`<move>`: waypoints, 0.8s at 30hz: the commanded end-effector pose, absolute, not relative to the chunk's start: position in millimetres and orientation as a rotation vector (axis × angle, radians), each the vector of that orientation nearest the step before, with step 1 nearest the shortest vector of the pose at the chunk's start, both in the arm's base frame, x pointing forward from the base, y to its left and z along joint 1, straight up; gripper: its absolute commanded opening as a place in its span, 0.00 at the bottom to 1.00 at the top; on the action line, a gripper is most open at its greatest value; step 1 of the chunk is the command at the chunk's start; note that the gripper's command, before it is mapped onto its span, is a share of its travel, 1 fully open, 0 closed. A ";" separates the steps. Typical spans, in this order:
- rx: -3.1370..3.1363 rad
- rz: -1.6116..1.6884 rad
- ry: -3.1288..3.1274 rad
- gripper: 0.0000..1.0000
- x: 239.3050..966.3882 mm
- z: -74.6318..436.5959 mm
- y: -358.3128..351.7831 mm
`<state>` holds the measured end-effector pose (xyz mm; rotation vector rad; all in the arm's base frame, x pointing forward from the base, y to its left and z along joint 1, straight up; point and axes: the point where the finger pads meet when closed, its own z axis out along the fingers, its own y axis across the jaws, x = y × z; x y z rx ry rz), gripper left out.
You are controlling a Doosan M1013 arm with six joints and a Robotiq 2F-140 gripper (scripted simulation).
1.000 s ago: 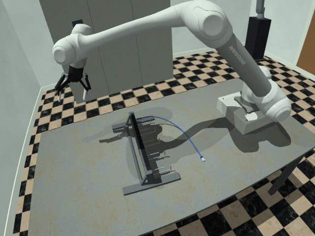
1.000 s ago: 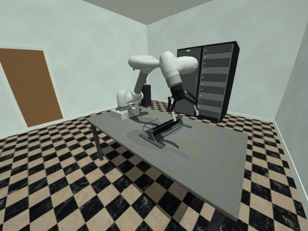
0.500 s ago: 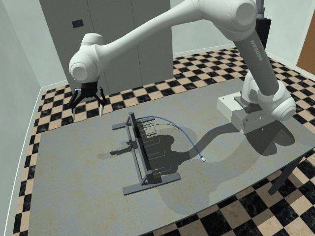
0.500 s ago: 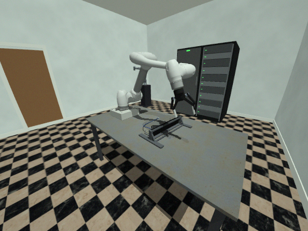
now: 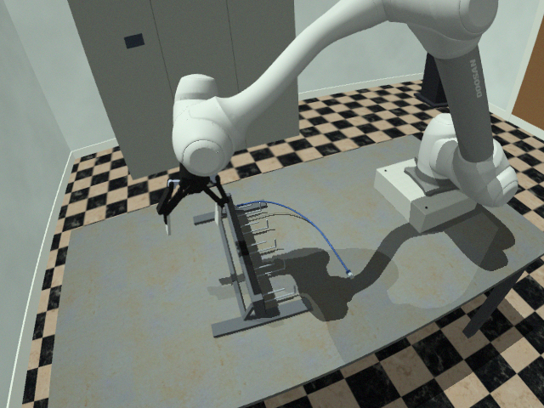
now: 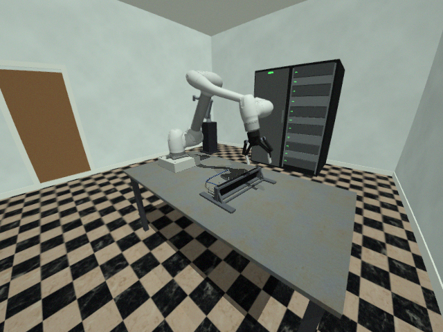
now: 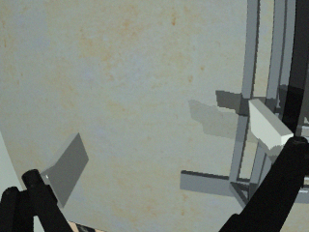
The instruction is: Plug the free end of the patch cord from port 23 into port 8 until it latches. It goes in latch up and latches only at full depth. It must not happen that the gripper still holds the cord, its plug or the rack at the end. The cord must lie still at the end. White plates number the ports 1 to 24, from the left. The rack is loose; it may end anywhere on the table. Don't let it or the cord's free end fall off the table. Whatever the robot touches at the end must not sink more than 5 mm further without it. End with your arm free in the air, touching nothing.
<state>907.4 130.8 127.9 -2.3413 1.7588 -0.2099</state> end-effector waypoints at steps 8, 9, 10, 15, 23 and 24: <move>-2.339 -0.146 1.825 1.00 823.3 103.7 180.4; -2.340 -0.126 1.847 1.00 794.8 95.8 193.6; -2.340 -0.122 1.851 1.00 789.3 94.3 196.0; -2.342 -0.091 1.889 1.00 738.0 80.8 215.4; -2.347 -0.047 1.953 1.00 650.2 59.1 238.4; -2.347 -0.047 1.953 1.00 650.2 59.1 238.4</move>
